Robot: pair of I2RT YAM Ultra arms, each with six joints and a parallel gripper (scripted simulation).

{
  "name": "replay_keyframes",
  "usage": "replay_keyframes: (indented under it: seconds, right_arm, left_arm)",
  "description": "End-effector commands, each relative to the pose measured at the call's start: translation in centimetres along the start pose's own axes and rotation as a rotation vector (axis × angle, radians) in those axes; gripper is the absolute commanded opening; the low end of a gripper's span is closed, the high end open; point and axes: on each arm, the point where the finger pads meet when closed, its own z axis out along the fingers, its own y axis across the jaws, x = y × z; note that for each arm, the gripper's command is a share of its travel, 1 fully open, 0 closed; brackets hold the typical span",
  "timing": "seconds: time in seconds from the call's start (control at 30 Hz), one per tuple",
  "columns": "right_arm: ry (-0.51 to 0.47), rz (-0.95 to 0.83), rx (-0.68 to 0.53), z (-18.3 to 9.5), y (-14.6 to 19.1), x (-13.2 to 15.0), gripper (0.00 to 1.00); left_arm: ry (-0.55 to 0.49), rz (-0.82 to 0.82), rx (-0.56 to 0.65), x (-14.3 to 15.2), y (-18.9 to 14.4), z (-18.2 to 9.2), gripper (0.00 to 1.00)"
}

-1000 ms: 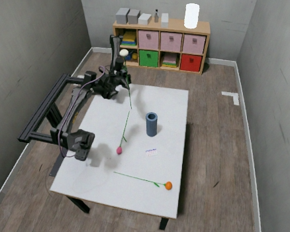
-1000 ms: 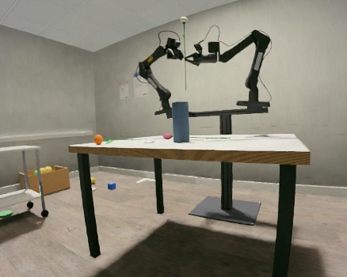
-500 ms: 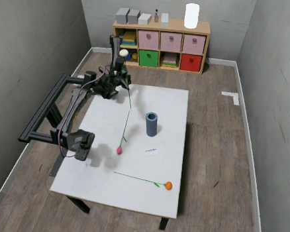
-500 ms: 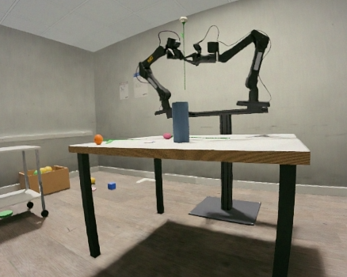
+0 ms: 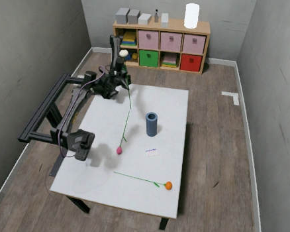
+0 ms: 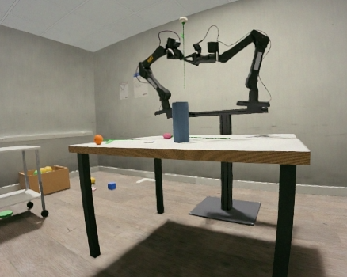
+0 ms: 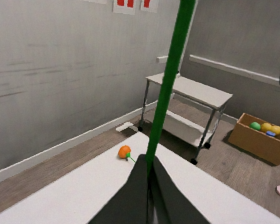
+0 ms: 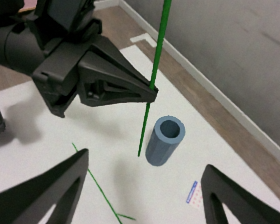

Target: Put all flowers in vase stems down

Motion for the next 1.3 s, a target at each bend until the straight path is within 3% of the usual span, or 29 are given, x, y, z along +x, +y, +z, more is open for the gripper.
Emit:
replay_keyframes:
  seconds: [0.0,0.97,1.13,1.27]
  right_arm:
    - [-0.033,0.02,-0.002,-0.6,-0.1,-0.7,0.7]
    - [-0.033,0.02,-0.002,-0.6,-0.1,-0.7,0.7]
    - [-0.012,0.007,0.0,0.4,0.1,-0.8,0.7]
    - [-0.035,0.021,-0.002,0.4,-0.1,-2.0,0.7]
  left_arm:
    - [-0.039,-0.018,0.012,-1.3,-0.2,0.1,0.0]
    - [-0.032,-0.016,0.009,-0.8,0.1,-0.2,0.0]
    - [-0.032,-0.016,0.009,-0.8,0.1,-0.2,0.0]
    - [-0.032,-0.016,0.009,-0.8,0.1,-0.2,0.0]
